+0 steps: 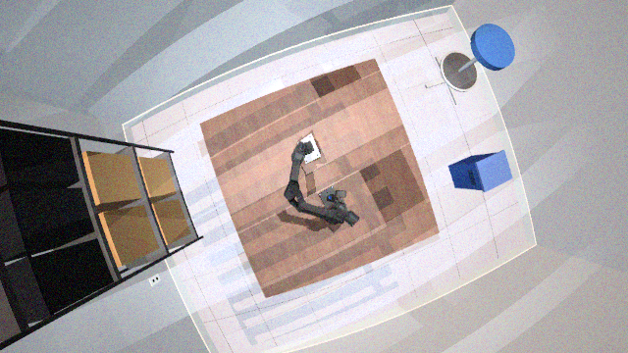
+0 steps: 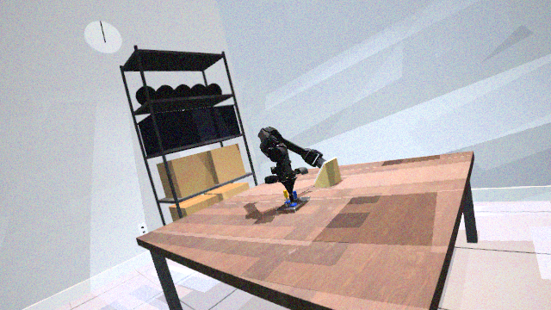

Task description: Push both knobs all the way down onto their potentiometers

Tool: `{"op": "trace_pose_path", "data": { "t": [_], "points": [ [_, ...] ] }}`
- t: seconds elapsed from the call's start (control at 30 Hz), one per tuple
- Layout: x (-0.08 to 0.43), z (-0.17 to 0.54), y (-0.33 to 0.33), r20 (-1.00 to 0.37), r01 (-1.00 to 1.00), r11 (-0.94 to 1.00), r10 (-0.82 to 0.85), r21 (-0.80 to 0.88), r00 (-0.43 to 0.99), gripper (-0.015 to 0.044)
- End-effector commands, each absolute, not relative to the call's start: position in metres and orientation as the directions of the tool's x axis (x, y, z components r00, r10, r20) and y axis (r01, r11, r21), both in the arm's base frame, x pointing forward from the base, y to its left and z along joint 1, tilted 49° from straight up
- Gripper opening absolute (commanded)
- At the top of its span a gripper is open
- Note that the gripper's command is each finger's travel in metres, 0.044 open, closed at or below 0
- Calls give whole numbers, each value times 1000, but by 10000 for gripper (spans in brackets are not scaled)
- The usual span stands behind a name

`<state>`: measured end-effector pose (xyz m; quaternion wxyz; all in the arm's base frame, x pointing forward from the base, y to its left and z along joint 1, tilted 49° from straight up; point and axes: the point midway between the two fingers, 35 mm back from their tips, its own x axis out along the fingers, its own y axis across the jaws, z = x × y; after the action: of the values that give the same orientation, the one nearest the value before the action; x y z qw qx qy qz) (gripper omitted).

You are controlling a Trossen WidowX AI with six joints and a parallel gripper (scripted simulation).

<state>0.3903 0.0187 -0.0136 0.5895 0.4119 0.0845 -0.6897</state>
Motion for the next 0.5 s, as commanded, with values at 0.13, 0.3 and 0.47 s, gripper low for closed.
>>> {"op": "trace_pose_path", "data": {
  "t": [0.13, 0.3, 0.47],
  "points": [
    [394, -28, -4, -662, 867, -330, -750, 373, -1, 0],
    [394, -29, -6, -662, 867, -330, -750, 373, -1, 0],
    [394, -29, -6, -662, 867, -330, -750, 373, -1, 0]
  ]
}}
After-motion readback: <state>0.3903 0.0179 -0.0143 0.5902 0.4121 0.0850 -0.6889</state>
